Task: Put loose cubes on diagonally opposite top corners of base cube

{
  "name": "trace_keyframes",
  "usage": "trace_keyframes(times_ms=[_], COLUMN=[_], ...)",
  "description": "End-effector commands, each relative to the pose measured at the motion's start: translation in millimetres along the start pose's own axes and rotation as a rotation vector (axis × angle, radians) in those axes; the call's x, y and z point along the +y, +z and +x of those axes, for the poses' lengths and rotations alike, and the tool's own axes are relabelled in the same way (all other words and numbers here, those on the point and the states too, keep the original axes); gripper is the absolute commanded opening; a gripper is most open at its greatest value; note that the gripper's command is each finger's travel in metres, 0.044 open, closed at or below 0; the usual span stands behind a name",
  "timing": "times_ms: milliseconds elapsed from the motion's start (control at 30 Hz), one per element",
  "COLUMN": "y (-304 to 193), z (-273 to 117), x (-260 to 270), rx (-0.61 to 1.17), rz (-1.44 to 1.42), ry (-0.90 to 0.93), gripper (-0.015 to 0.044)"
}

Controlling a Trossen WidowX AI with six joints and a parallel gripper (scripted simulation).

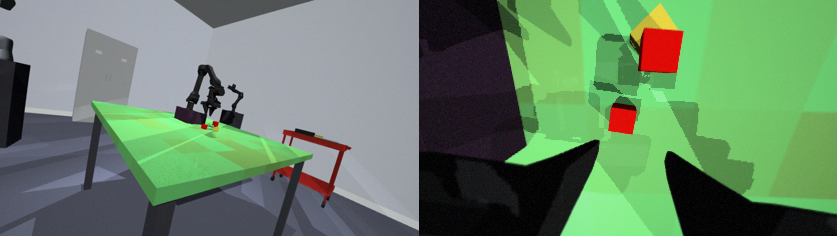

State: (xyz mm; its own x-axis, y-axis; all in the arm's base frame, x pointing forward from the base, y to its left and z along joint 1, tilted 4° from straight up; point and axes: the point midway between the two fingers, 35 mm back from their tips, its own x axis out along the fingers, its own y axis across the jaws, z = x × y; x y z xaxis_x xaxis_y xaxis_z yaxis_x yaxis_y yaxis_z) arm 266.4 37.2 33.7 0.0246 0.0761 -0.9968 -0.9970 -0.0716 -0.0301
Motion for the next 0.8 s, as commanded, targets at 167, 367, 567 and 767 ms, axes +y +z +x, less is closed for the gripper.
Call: trace_keyframes(times_ms=[167, 367, 567, 767], y=[-1, -1, -1, -1], z=[42, 56, 62, 72], x=[11, 11, 11, 11], rx=[0.0, 0.0, 0.0, 0.0], rz=[0.001, 0.001, 0.001, 0.001], ry=[0.032, 0.032, 0.032, 0.032], gripper=[0.0265, 0.0265, 0.0265, 0.0265])
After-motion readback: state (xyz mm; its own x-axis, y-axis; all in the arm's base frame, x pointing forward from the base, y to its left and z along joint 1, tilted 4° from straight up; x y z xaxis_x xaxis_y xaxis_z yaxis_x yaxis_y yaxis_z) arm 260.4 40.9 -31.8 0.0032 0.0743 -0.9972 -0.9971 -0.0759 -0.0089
